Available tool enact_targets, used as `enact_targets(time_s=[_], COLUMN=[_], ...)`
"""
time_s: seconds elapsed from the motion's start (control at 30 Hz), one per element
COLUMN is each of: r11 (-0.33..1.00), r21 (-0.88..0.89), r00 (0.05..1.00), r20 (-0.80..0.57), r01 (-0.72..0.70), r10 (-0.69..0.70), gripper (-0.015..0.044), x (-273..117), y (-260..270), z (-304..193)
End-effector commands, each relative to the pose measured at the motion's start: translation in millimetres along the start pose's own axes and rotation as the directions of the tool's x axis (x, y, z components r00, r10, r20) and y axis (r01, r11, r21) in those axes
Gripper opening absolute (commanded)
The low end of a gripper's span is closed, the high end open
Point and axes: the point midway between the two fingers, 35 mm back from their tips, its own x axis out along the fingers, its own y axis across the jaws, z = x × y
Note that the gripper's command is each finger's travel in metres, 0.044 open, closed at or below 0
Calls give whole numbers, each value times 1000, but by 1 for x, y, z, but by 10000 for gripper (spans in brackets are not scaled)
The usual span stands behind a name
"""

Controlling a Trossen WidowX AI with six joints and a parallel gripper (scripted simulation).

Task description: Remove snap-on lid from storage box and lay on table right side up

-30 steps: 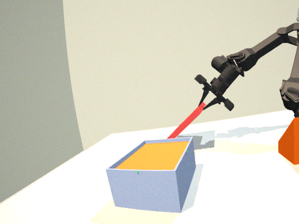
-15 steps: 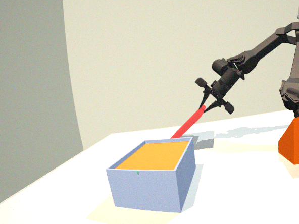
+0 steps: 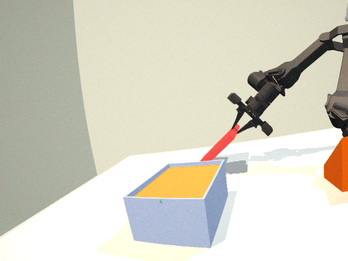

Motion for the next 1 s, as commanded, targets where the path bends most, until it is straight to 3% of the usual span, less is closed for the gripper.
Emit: enact_targets(time_s=[0.0,0.97], r11=[1000,1000], r21=[-3,-4], r00=[1000,1000], r20=[-3,-2], r01=[-1,-1], r10=[1,1], gripper=[0,0], x=[3,18], y=[-3,-21], z=[-1,-1])
